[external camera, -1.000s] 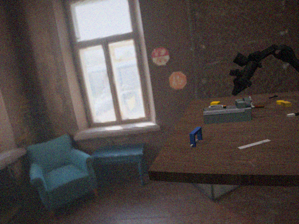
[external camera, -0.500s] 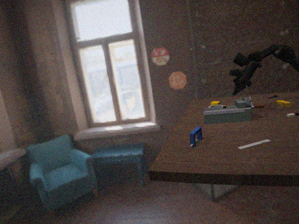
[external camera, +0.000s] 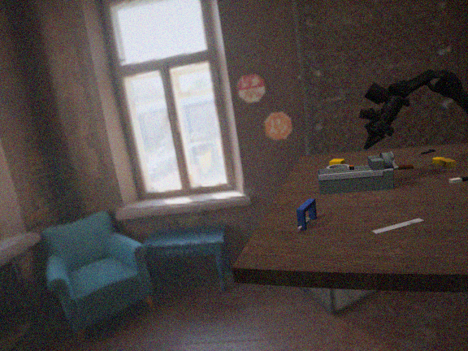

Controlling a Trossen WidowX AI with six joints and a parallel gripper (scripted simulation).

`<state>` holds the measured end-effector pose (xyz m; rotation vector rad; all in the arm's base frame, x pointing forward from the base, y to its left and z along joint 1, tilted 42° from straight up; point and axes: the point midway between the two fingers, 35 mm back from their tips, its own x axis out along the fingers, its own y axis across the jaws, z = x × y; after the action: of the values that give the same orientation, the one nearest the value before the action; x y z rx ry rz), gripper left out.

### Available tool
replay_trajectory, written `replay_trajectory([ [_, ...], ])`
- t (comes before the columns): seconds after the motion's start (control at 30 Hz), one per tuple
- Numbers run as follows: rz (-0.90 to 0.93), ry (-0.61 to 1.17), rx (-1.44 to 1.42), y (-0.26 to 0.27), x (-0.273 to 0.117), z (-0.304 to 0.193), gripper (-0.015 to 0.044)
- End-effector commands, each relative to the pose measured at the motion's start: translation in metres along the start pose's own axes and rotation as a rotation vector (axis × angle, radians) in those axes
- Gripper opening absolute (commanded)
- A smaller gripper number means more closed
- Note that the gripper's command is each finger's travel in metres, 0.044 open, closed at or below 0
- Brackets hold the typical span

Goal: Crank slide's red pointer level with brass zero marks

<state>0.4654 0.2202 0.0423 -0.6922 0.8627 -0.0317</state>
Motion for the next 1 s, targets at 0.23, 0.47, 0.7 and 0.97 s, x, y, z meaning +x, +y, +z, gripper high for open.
replay_trajectory([
  [0.23,-0.001,0.0,0.0,-0.0001,0.0,0.0,0.0315],
  [0.47,-0.001,0.0,0.0,-0.0001,0.0,0.0,0.0414],
  [0.7,-0.001,0.0,0.0,-0.0001,0.0,0.0,0.023],
  [0.97,-0.001,0.0,0.0,-0.0001,0.0,0.0,0.002],
])
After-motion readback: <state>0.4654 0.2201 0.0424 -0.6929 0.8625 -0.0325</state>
